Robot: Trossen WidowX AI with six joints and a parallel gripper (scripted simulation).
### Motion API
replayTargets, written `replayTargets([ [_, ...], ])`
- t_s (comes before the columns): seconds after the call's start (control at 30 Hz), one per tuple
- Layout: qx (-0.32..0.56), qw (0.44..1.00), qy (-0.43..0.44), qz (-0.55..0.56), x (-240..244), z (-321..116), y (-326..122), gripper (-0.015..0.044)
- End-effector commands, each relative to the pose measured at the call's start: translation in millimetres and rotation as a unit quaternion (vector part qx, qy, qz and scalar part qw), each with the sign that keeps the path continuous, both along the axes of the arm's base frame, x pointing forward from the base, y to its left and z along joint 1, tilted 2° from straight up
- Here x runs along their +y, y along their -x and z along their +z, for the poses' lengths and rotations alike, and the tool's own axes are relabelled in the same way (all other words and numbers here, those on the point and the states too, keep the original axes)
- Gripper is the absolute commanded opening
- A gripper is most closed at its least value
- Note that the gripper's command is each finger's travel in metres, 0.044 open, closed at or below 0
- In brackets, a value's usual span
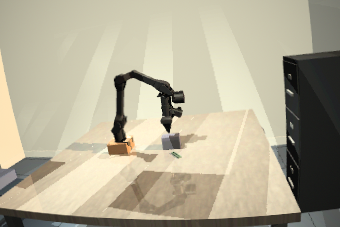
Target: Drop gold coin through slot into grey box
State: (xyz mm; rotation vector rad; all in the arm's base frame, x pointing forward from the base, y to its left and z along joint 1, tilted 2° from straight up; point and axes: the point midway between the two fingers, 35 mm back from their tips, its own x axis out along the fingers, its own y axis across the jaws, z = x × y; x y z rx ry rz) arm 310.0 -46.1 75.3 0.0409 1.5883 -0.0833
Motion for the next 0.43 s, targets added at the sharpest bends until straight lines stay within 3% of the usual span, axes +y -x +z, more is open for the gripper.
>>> replayTargets([
  [0.0,-0.004,1.000,0.001,0.000,1,25,0,0.0440],
  [0.1,-0.002,1.000,0.000,0.000,2,47,2,0.0440],
  [0.4,-0.002,1.000,0.000,0.000,2,47,2,0.0440],
])
